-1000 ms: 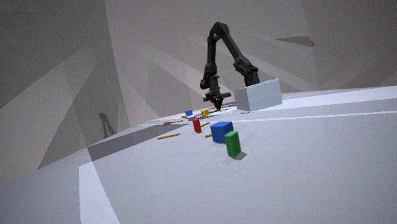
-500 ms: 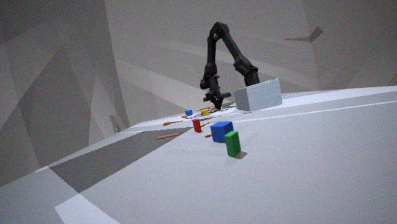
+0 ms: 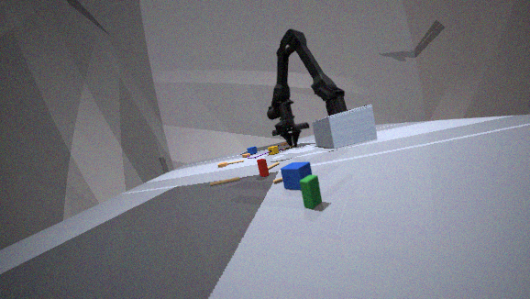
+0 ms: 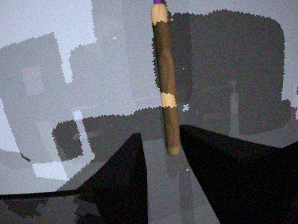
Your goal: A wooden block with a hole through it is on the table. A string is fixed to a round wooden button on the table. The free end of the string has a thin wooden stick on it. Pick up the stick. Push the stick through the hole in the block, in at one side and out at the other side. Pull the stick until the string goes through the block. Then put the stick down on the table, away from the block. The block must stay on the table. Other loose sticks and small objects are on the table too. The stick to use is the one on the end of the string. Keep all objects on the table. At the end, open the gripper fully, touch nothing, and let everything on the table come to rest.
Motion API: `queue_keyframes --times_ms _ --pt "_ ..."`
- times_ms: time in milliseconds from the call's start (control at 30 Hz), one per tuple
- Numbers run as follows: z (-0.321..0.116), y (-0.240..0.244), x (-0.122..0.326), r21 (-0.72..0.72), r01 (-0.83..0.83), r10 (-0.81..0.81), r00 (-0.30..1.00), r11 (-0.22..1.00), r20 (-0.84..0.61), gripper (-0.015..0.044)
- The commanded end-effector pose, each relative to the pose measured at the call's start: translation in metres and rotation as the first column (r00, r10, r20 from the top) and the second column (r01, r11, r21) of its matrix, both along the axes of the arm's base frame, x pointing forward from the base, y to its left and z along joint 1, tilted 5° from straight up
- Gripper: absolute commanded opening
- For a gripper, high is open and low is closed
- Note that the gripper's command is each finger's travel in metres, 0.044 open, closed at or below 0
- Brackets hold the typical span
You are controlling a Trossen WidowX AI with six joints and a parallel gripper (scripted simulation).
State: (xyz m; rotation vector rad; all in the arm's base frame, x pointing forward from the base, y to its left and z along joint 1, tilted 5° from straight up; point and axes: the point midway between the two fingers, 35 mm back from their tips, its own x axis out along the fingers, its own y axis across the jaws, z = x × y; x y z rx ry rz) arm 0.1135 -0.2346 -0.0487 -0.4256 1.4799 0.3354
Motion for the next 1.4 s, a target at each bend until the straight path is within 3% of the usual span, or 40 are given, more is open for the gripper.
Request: queue_keyframes --times_ms 0,200,433,633,733,1367 --pt "0.008 -0.005 0.002 -0.018 -0.001 0.001 1.000 1.000 0.009 0.0210" --pt "0.078 0.004 -0.003 -0.006 0.000 0.000 1.000 1.000 0.003 0.0210" --pt "0.080 0.004 -0.004 -0.005 0.000 0.000 1.000 1.000 0.003 0.0210" --pt "0.075 0.003 -0.003 -0.007 0.003 -0.003 1.000 1.000 0.002 0.0367" --pt "0.095 0.005 -0.005 -0.005 0.003 -0.003 1.000 1.000 0.001 0.0440" --pt "0.101 0.006 -0.005 -0.006 0.005 -0.005 1.000 1.000 0.002 0.0440"
